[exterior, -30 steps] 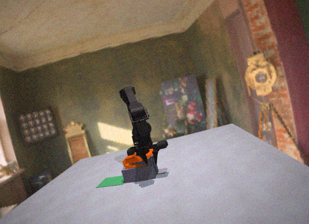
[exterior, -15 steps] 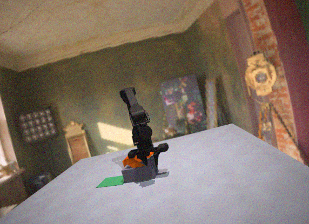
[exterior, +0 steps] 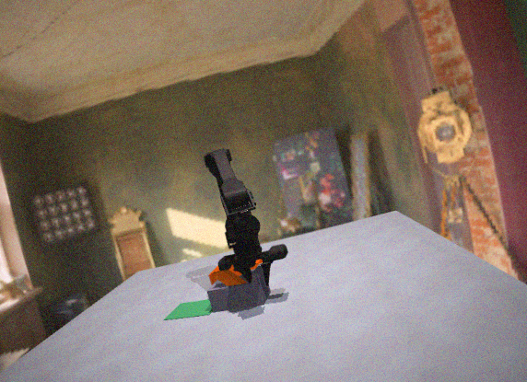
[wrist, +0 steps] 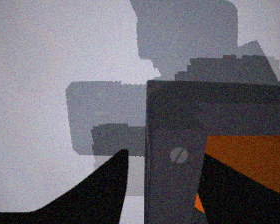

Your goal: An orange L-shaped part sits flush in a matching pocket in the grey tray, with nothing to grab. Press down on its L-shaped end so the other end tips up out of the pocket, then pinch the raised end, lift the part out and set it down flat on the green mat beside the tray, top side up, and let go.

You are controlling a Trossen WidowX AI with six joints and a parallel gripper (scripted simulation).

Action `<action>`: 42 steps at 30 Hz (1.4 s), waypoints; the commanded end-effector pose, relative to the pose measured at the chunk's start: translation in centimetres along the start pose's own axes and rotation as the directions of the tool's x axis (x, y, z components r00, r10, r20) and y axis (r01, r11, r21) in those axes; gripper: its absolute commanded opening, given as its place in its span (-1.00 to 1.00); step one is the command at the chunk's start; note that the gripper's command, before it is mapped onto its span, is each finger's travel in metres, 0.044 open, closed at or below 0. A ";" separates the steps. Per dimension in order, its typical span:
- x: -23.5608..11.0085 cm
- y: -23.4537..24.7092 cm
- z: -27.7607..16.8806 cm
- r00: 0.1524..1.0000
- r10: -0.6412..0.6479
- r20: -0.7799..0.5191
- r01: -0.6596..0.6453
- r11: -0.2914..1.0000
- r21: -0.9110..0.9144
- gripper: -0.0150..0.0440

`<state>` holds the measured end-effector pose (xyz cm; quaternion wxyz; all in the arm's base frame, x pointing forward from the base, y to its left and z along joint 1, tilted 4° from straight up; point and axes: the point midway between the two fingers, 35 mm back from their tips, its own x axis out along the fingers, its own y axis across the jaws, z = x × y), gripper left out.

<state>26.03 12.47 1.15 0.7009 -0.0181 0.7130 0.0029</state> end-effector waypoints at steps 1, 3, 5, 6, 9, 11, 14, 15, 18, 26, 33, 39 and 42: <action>0.0 0.0 0.0 1.000 0.000 0.000 0.000 1.000 0.000 0.12; 0.0 0.0 0.0 1.000 0.000 0.000 0.000 1.000 0.000 0.12; 0.0 0.0 0.0 1.000 0.000 0.000 0.000 1.000 0.000 0.12; 0.0 0.0 0.0 1.000 0.000 0.000 0.000 1.000 0.000 0.12; -0.3 0.3 0.0 1.000 -0.001 -0.002 0.001 1.000 0.000 0.12; -0.7 0.6 -0.1 1.000 -0.004 -0.006 0.004 1.000 0.001 0.12; -1.2 1.1 -0.2 1.000 -0.006 -0.010 0.006 1.000 0.001 0.12; -1.2 1.1 -0.2 1.000 -0.007 -0.010 0.007 1.000 0.001 0.12; -2.6 1.0 0.1 1.000 -0.007 -0.010 0.007 1.000 0.001 0.12; -10.7 0.0 0.0 1.000 -0.007 -0.010 0.007 1.000 0.001 0.12; -10.8 0.2 0.3 1.000 0.004 0.009 -0.004 1.000 0.008 0.12; -10.8 0.2 0.3 1.000 0.004 0.009 -0.004 1.000 0.008 0.12; -10.8 0.2 0.3 1.000 0.004 0.009 -0.004 1.000 0.008 0.12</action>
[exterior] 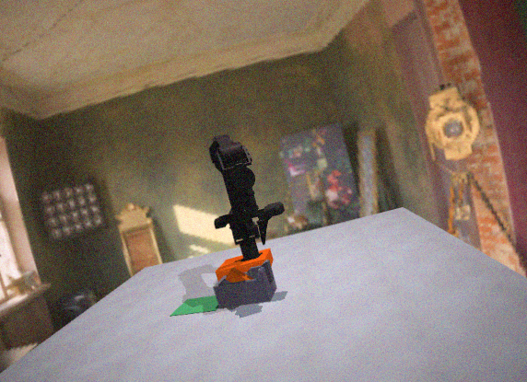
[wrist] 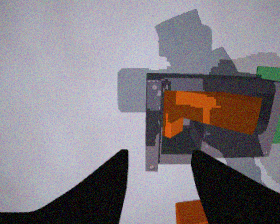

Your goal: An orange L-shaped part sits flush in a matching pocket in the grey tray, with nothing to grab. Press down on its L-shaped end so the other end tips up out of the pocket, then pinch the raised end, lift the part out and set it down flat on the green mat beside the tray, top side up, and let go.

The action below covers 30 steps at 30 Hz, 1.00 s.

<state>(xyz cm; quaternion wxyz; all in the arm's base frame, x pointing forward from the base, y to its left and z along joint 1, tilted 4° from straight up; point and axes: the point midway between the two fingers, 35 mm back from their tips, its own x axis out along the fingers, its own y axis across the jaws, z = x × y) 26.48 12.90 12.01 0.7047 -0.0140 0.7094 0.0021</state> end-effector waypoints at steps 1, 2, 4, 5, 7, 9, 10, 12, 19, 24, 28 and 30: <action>0.1 0.0 0.0 1.000 -0.001 -0.002 0.001 1.000 0.001 0.12; 0.1 0.0 0.0 1.000 -0.001 -0.002 0.001 1.000 0.001 0.12; 0.1 0.0 0.0 1.000 -0.001 -0.002 0.001 1.000 0.001 0.12; 0.1 0.0 0.0 1.000 -0.001 -0.002 0.001 1.000 0.001 0.12; 0.1 0.0 0.0 1.000 -0.001 -0.002 0.001 1.000 0.001 0.12; 0.1 0.0 0.0 1.000 -0.001 -0.002 0.001 1.000 0.001 0.12; 0.1 0.0 0.0 1.000 -0.001 -0.002 0.001 1.000 0.001 0.12; 0.1 -0.1 0.0 1.000 -0.001 -0.002 0.001 1.000 -0.013 0.21; 0.1 -2.2 0.5 1.000 -0.007 -0.005 0.004 0.906 -0.424 0.46; 0.1 -4.3 0.7 1.000 -0.012 -0.010 0.000 0.652 -0.758 0.46; 0.0 -6.0 0.9 1.000 -0.016 -0.014 -0.007 0.364 -0.931 0.46; 0.0 -6.8 0.9 1.000 -0.018 -0.016 -0.012 0.203 -0.979 0.46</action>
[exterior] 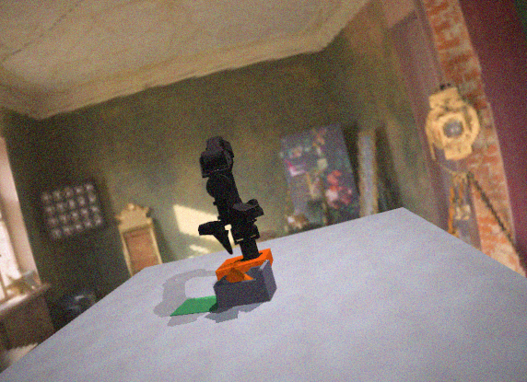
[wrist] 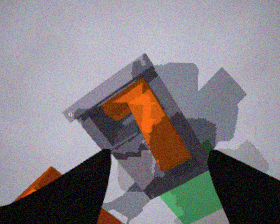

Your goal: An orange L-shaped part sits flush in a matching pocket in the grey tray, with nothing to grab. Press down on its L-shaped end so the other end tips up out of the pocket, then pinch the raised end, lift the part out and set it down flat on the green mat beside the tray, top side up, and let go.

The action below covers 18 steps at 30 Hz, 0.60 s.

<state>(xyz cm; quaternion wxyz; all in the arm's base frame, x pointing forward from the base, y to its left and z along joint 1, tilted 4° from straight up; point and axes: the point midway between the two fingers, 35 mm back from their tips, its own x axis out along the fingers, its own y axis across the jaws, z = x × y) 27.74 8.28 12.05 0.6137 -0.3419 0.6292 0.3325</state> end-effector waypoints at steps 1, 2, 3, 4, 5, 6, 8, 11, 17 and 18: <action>0.0 -1.2 -2.3 1.000 0.001 -0.017 -0.009 0.887 -0.462 0.46; 0.0 -1.4 -2.6 1.000 0.002 -0.018 -0.011 0.853 -0.522 0.46; 0.0 -1.5 -2.8 1.000 0.002 -0.019 -0.012 0.831 -0.557 0.46; 0.0 -1.5 -2.8 1.000 0.002 -0.019 -0.012 0.823 -0.568 0.46; 0.0 -1.5 -2.8 1.000 0.002 -0.019 -0.012 0.823 -0.568 0.46; 0.0 -1.5 -2.8 1.000 0.002 -0.019 -0.012 0.823 -0.568 0.46; 0.0 -1.5 -2.8 1.000 0.002 -0.019 -0.012 0.823 -0.568 0.46; 0.1 -1.6 -2.8 1.000 0.002 -0.019 -0.012 0.823 -0.568 0.46; 2.3 -1.6 -2.8 1.000 0.002 -0.019 -0.012 0.823 -0.568 0.46; 2.8 -1.6 -2.9 1.000 0.002 -0.019 -0.012 0.823 -0.568 0.46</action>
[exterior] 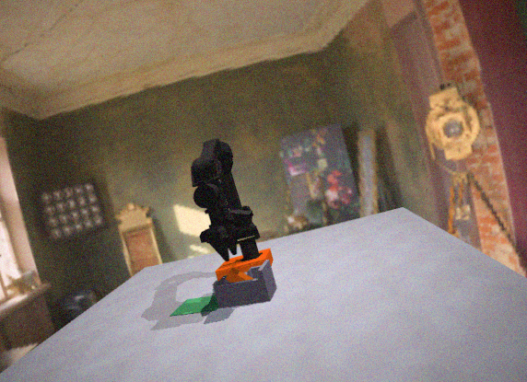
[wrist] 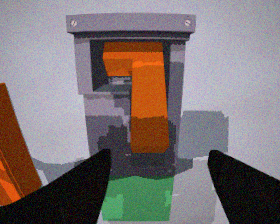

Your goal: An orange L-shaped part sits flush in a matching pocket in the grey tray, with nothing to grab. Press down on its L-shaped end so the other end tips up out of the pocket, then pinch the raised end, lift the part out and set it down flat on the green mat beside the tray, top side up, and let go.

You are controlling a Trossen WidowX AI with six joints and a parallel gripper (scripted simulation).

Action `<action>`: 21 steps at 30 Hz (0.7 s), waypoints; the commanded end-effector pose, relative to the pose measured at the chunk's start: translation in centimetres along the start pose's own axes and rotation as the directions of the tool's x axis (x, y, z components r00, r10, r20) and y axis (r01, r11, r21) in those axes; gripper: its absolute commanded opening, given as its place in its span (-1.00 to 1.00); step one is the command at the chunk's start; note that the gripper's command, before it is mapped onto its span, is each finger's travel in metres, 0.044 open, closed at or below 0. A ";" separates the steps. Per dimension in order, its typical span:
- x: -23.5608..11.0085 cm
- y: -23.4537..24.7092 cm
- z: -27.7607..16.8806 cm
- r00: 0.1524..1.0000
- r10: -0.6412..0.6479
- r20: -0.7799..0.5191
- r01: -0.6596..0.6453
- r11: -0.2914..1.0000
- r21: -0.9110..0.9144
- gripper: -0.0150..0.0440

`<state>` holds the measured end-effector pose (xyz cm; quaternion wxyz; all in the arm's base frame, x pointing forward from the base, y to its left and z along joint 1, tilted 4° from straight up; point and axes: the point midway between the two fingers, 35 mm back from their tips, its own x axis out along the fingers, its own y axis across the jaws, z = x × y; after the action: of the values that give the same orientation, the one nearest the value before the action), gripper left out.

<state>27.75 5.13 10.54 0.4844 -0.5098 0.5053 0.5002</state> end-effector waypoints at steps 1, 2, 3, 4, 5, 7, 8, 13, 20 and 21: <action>1.5 0.3 -0.1 1.000 0.014 -0.006 -0.014 1.000 -0.008 0.46; 1.5 0.3 -0.1 1.000 0.014 -0.006 -0.014 1.000 -0.008 0.46; 1.6 0.3 -0.1 1.000 0.014 -0.006 -0.014 1.000 -0.008 0.46; 1.6 0.3 -0.1 1.000 0.014 -0.006 -0.014 1.000 -0.008 0.46; 1.7 0.3 -0.1 1.000 0.014 -0.006 -0.014 1.000 -0.008 0.46; 1.9 0.3 -0.1 1.000 0.014 -0.006 -0.014 1.000 -0.008 0.46; 2.1 0.3 -0.1 1.000 0.014 -0.006 -0.014 1.000 -0.008 0.46; 2.9 0.2 -0.1 1.000 0.014 -0.006 -0.014 1.000 -0.008 0.46; 4.1 0.2 -0.1 1.000 0.014 -0.006 -0.014 1.000 -0.008 0.46; 4.2 0.2 -0.1 1.000 0.014 -0.006 -0.014 1.000 -0.008 0.46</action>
<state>27.72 5.00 7.22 0.4857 -0.5115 0.5031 0.4994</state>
